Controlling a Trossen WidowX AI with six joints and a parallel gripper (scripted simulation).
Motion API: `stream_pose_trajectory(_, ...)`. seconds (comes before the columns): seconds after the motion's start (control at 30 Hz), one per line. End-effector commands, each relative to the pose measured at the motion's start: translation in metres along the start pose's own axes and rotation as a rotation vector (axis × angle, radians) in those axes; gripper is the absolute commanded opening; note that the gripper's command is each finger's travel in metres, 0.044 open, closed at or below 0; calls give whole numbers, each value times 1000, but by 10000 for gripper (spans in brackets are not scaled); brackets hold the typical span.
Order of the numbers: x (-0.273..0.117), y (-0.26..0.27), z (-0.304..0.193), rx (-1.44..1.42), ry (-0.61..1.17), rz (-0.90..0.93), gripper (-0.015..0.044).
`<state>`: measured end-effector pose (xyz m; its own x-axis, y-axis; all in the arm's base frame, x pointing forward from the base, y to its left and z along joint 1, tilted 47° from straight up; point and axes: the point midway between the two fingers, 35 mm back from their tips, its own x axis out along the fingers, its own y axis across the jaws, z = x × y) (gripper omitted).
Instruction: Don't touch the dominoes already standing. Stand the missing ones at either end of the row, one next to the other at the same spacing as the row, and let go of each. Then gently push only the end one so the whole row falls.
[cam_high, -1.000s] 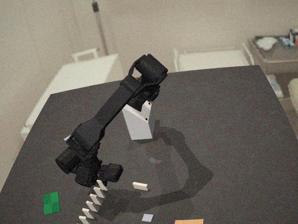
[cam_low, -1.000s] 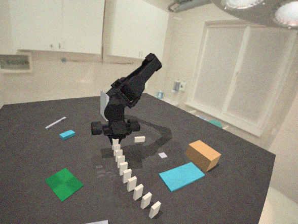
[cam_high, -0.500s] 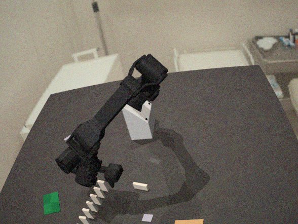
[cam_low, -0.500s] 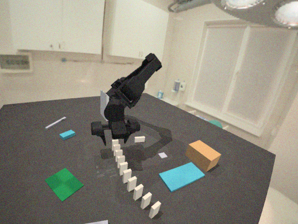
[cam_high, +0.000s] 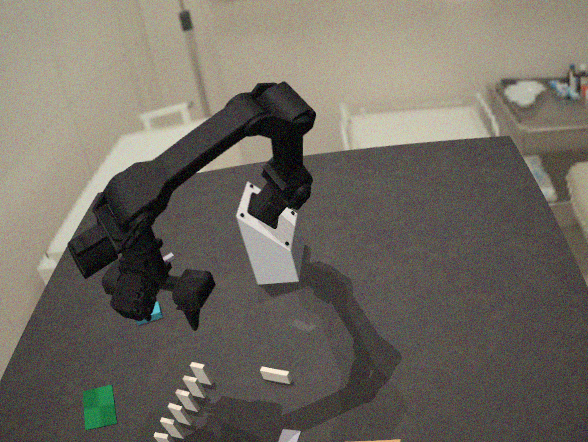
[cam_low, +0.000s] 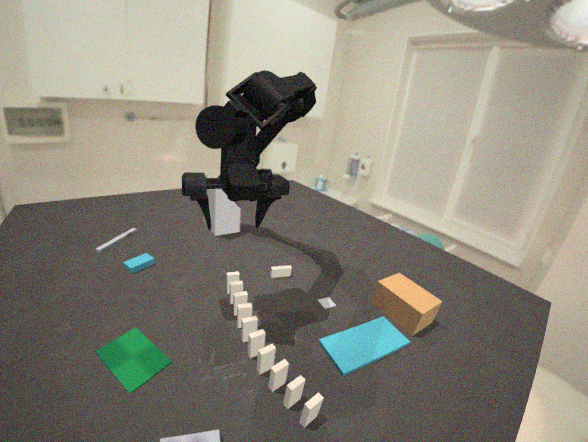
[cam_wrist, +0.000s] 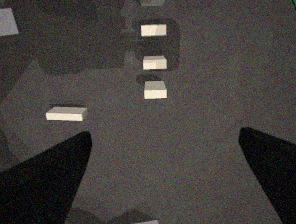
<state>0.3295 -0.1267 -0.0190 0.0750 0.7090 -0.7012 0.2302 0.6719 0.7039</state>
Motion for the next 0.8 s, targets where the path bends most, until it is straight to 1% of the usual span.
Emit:
stream_pose_trajectory(0.0,-5,3,-3,-8,24,1,440)
stream_pose_trajectory(0.07,-4,5,-3,-30,23,0,440)
stream_pose_trajectory(0.1,-1,12,-3,-94,23,-2,440)
stream_pose_trajectory(0.33,45,104,-17,-1015,19,5,440)
stream_pose_trajectory(0.5,67,145,-37,-1468,11,31,440)
stream_pose_trajectory(0.57,69,149,-39,-1507,10,34,440)
stream_pose_trajectory(0.77,69,149,-39,-1507,10,34,440)
